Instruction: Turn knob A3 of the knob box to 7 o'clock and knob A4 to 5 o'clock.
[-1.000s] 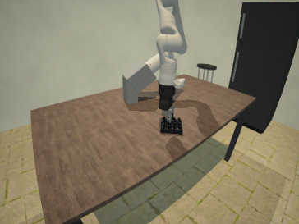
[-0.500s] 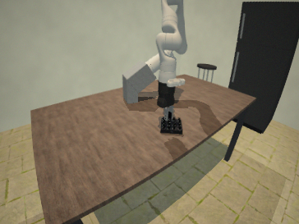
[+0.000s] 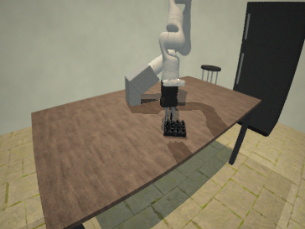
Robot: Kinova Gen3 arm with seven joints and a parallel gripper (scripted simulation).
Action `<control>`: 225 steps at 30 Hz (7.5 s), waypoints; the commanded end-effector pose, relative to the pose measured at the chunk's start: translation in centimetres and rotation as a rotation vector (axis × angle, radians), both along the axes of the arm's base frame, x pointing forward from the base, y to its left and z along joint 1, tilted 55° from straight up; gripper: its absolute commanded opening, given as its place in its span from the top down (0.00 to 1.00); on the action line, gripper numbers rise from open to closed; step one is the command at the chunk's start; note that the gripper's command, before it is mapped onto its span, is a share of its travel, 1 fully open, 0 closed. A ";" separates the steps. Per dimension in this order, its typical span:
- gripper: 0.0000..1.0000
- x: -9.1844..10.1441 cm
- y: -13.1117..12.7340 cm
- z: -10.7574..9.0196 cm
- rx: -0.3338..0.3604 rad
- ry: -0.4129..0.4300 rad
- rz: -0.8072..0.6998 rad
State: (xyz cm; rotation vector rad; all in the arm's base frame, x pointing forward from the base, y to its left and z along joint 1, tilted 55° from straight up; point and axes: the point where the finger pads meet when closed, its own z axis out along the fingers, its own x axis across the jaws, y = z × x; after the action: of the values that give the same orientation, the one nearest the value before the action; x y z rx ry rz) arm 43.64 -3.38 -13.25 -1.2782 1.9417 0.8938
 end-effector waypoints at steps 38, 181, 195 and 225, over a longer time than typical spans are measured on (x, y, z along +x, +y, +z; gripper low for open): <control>0.54 -0.6 -0.7 -0.1 0.020 0.181 -0.126; 0.54 0.2 3.7 -3.1 0.020 0.181 -0.126; 0.54 0.2 4.1 -3.4 0.020 0.181 -0.126; 0.54 0.2 4.1 -3.4 0.020 0.181 -0.126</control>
State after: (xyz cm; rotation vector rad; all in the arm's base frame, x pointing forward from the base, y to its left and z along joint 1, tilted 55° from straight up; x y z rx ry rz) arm 43.84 0.82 -16.66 -1.0832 2.1205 0.9933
